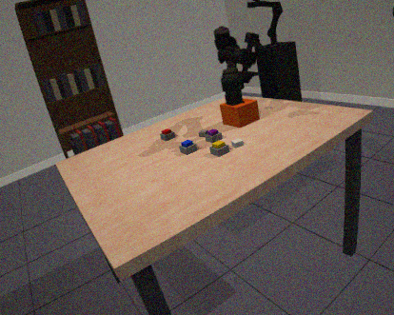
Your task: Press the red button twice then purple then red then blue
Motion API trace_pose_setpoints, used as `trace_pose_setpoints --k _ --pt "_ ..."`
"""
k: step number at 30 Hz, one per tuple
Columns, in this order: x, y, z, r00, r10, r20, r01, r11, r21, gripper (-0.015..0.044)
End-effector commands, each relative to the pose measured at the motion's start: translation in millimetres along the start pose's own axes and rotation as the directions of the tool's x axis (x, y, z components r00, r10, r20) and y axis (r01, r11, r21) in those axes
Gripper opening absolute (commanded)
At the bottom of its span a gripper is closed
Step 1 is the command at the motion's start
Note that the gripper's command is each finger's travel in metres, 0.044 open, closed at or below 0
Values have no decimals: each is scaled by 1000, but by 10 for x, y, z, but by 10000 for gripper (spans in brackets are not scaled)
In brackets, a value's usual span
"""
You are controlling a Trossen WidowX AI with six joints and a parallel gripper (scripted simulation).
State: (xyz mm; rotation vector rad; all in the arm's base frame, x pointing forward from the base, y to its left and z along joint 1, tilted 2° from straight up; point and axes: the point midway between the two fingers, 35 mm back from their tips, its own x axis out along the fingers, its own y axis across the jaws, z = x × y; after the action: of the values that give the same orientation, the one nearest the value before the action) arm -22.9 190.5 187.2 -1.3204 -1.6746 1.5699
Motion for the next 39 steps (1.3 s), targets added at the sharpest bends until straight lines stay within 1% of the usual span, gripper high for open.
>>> trace_pose_setpoints --k 1,2,4,6,8,10,12,14,16,18,21,24,26,29,32,33,39 --pt "-3 5 -23 1000 7 -9 -7 1000 16 400" --pt "-13 20 -93 999 29 -34 -27 998 63 400" --pt "-69 87 -350 986 114 -123 -82 967 240 400" --pt "-164 182 -627 955 212 -209 -105 897 430 400" --pt "-295 299 -890 909 311 -278 -87 792 604 400" --pt "-460 435 -1133 851 411 -329 -30 662 749 400" --pt "-659 589 -1351 783 507 -360 60 514 856 400" --pt "-889 757 -1537 709 599 -372 178 359 916 400" --pt "-1146 938 -1687 633 684 -364 312 204 928 400" --pt "-1427 1128 -1796 557 759 -336 454 61 889 400" --pt "-1879 1425 -1875 451 853 -264 659 -119 743 400" --pt "-2352 1726 -1845 363 918 -159 825 -238 512 400" --pt "-2668 1925 -1764 318 945 -76 903 -277 327 400" --pt "-3106 2200 -1565 275 960 53 960 -277 45 400" --pt "-3503 2454 -1279 260 948 183 950 -217 -223 400" --pt "-3579 2504 -1210 260 943 209 941 -198 -275 400" --pt "-3617 2529 -1174 260 939 223 935 -188 -300 400"
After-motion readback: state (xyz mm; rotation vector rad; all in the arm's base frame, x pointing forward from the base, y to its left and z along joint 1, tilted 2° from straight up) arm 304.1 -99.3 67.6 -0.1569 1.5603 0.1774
